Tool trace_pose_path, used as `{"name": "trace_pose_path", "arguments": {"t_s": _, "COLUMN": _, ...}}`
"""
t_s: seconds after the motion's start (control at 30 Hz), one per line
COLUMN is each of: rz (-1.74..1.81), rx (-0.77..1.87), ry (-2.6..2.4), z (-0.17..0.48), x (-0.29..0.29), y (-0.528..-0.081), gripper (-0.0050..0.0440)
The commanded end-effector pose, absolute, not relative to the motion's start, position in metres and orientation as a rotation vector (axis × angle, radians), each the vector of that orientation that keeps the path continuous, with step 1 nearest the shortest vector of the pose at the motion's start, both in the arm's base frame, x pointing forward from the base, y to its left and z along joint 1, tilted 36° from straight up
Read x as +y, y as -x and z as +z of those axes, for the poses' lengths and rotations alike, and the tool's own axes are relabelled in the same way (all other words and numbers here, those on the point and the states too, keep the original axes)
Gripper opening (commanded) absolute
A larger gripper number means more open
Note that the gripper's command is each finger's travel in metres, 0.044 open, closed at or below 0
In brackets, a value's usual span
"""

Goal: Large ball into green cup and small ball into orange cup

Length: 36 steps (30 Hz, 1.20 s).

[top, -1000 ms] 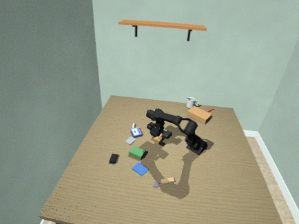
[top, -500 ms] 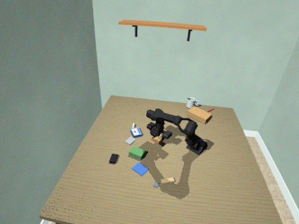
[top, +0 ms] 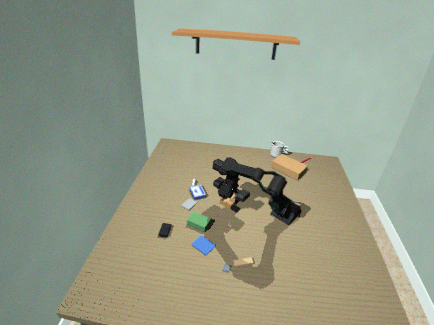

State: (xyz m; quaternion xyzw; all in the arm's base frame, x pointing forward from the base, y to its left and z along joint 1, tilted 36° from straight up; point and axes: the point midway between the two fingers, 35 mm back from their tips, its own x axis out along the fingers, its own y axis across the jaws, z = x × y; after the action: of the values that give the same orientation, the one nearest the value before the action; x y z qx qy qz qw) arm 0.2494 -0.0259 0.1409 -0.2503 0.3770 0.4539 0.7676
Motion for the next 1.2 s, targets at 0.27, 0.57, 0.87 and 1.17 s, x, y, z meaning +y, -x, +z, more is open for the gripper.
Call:
{"name": "trace_pose_path", "arguments": {"t_s": 0.27, "rz": 0.984, "rx": 0.812, "ry": 0.545, "z": 0.1414, "x": -0.026, "y": -0.2497, "gripper": 0.0}}
{"name": "trace_pose_path", "arguments": {"t_s": 0.57, "rz": 0.976, "rx": 0.847, "ry": 0.566, "z": 0.1416, "x": -0.0249, "y": -0.2502, "gripper": 0.0}}
{"name": "trace_pose_path", "arguments": {"t_s": 0.87, "rz": 0.973, "rx": 0.855, "ry": 0.571, "z": 0.1416, "x": -0.0247, "y": -0.2503, "gripper": 0.0}}
{"name": "trace_pose_path", "arguments": {"t_s": 1.17, "rz": 0.981, "rx": 0.817, "ry": 0.549, "z": 0.1414, "x": -0.0258, "y": -0.2498, "gripper": 0.0}}
